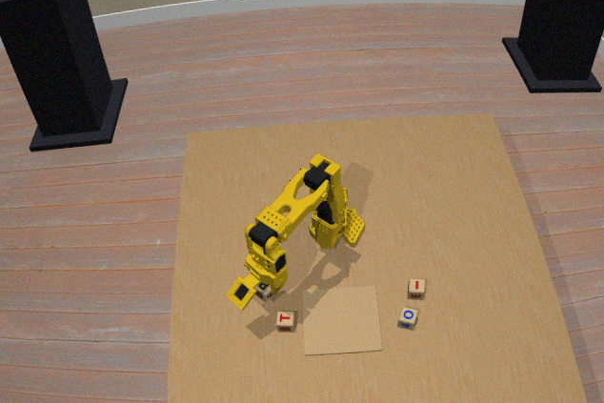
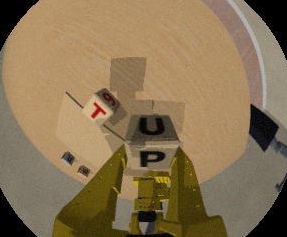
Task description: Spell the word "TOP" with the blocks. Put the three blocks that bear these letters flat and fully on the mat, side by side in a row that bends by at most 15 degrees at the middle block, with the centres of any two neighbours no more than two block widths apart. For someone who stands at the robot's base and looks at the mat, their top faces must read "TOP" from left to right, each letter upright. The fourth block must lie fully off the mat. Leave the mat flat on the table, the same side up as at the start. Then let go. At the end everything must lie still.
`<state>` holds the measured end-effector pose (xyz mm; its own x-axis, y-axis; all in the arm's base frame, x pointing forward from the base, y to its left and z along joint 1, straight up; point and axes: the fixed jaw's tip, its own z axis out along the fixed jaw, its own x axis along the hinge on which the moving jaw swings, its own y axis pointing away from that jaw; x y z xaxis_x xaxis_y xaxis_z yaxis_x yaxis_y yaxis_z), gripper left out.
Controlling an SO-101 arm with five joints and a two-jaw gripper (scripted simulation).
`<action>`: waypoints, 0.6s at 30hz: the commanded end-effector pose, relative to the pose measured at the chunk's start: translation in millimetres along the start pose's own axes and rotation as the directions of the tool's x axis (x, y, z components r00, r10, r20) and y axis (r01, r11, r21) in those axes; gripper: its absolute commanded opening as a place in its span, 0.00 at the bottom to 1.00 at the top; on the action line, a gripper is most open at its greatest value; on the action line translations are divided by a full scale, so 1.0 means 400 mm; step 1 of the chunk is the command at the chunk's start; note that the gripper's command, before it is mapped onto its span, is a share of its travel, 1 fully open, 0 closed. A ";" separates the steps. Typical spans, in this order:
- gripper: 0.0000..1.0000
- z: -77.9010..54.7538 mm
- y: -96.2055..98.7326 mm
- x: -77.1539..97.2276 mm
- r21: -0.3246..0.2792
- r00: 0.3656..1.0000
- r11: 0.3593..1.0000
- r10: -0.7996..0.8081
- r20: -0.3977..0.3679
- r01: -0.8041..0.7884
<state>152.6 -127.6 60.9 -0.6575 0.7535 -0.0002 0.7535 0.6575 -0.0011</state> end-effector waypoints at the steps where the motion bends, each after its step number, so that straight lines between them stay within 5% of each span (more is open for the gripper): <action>1: 0.00 -0.036 -0.045 -0.017 -0.014 0.990 0.995 0.098 0.103 -0.097; 18: 0.00 -0.030 -0.079 -0.007 -0.014 0.981 0.986 0.166 0.100 -0.165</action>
<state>124.7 -141.2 58.0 -0.5333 0.8459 0.0018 0.8459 0.5333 -0.0013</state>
